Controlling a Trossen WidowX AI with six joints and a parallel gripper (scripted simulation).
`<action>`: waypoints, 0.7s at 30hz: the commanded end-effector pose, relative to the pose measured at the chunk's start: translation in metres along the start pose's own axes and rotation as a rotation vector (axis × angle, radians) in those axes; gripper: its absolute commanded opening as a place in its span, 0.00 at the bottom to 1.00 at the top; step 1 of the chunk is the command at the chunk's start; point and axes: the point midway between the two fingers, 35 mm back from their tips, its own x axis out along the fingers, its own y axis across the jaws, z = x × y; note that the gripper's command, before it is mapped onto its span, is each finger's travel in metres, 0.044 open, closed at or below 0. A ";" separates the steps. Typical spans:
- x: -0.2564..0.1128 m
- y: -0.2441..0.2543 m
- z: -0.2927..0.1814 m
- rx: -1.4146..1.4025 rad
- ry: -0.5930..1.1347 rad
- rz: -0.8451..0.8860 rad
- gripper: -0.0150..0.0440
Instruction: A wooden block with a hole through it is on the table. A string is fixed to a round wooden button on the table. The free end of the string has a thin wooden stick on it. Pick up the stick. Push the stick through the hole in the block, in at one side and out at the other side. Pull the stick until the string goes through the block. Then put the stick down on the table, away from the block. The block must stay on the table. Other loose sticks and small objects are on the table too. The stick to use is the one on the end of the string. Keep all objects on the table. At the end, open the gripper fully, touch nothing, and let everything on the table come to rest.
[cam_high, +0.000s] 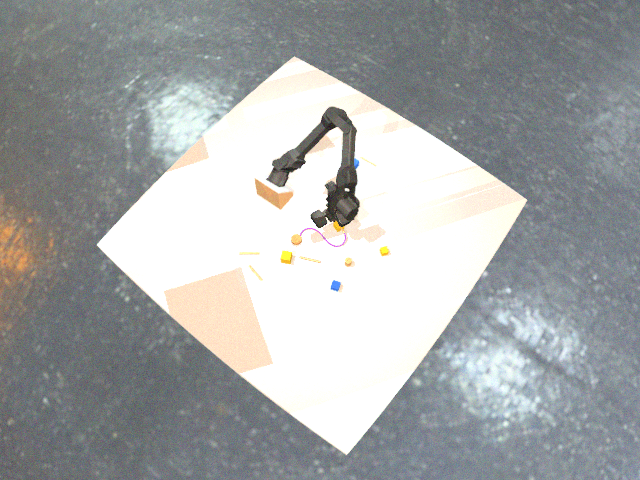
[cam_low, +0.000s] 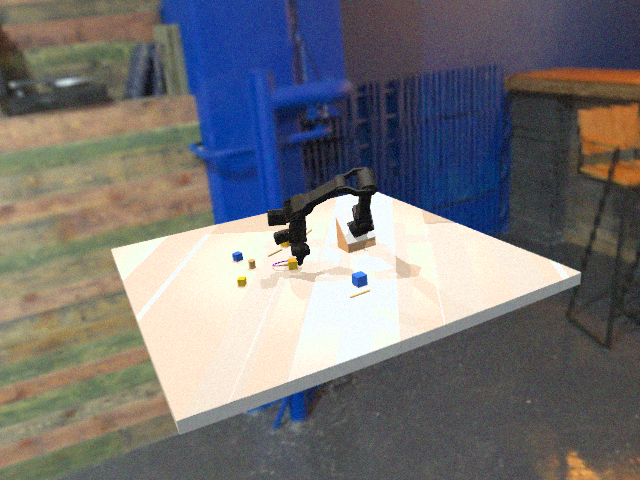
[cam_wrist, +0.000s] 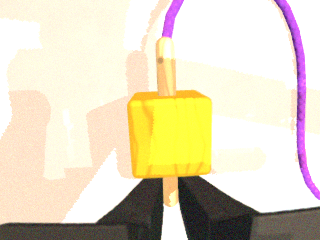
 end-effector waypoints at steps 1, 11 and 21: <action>0.001 0.000 -0.001 0.001 0.001 0.000 0.25; 0.002 -0.001 -0.011 -0.014 0.001 0.000 0.25; 0.002 -0.001 -0.020 -0.016 0.001 -0.001 0.25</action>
